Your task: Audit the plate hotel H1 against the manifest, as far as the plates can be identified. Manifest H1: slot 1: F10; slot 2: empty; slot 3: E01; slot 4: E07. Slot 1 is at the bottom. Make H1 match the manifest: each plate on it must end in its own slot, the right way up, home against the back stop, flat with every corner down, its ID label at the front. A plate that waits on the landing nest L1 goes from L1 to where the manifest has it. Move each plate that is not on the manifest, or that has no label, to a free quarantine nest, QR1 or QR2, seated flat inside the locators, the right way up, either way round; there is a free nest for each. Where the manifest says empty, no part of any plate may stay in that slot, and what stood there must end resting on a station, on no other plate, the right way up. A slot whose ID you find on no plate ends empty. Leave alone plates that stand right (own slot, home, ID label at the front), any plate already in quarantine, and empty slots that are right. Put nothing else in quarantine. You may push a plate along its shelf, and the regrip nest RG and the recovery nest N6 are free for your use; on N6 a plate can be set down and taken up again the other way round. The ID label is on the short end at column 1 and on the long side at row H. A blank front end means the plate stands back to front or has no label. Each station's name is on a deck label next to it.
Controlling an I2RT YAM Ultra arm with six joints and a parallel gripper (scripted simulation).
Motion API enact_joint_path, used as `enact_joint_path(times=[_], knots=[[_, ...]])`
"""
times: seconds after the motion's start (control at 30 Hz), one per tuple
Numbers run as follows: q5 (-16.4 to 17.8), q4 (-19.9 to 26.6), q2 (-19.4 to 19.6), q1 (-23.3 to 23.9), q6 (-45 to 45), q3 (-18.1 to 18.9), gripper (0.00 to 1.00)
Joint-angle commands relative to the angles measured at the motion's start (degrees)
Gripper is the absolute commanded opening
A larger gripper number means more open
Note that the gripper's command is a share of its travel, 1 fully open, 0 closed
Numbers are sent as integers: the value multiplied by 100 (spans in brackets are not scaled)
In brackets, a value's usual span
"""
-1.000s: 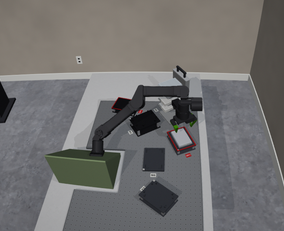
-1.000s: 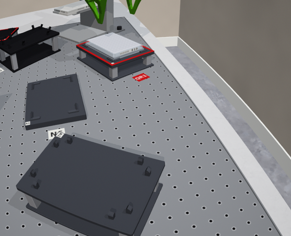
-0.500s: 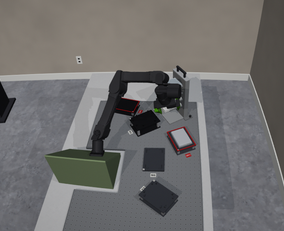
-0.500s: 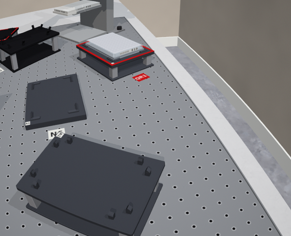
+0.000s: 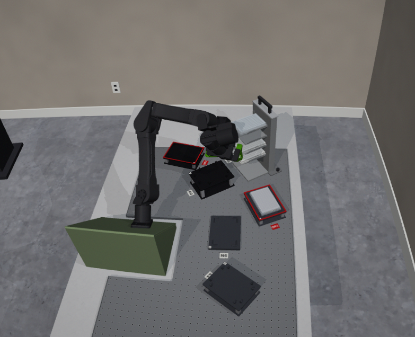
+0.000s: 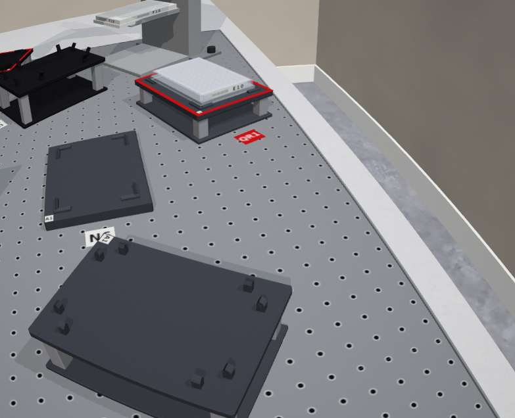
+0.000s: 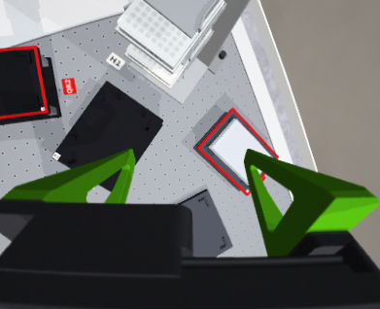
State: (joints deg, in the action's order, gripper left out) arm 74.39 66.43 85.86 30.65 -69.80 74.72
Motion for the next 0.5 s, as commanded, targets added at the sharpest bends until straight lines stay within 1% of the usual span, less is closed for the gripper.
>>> enact_joint_path(times=[0.0, 0.03, 0.1, 0.23, 0.3, 0.4, 0.47], knots=[[312, -1740, -625, 73, 2105, -591, 100], [320, -2175, -838, 73, 2600, -834, 100], [320, -2175, -838, 73, 2600, -834, 100], [267, -3916, -1668, 60, 4599, -1771, 100], [188, -4699, -2053, 44, 5530, -2190, 100], [12, -5651, -2588, 7, 6755, -2729, 100], [-139, -6121, -2925, -28, 7449, -3026, 100]])
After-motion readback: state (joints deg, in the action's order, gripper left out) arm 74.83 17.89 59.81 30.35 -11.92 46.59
